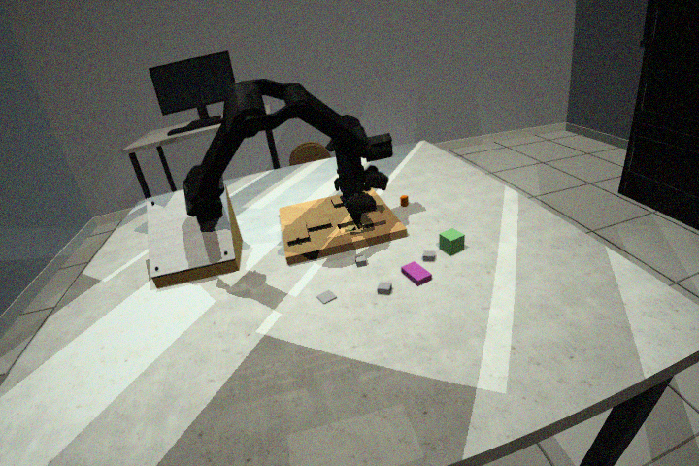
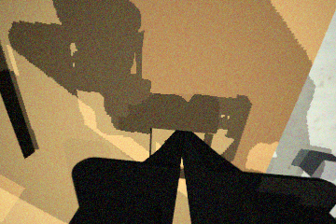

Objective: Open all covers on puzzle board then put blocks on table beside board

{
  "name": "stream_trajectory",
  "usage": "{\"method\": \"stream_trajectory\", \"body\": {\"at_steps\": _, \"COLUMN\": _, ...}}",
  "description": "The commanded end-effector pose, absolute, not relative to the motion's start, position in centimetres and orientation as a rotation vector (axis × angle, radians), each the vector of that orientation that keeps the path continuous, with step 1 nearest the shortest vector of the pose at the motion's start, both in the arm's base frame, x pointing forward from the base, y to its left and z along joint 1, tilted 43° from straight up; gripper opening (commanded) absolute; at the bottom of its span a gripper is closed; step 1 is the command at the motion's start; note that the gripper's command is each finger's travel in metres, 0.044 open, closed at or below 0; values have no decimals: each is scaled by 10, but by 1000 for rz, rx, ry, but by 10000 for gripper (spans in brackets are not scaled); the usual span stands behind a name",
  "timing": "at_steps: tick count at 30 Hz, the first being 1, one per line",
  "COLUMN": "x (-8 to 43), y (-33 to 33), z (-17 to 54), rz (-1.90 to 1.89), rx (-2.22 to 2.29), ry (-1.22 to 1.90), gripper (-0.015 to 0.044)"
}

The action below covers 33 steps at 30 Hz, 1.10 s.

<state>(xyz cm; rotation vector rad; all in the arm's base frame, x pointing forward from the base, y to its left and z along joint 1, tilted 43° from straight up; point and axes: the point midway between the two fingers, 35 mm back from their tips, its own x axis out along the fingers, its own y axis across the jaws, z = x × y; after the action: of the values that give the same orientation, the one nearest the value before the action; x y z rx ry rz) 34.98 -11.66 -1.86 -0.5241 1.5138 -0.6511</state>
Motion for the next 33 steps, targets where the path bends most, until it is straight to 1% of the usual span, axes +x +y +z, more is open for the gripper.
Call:
{"method": "stream_trajectory", "body": {"at_steps": 1, "x": 354, "y": -118, "z": -19, "rz": -651, "rx": -529, "ry": 1514, "gripper": 0}}
{"method": "stream_trajectory", "body": {"at_steps": 33, "x": 368, "y": -97, "z": 3, "rz": -649, "rx": -527, "ry": 1513, "gripper": 0}}
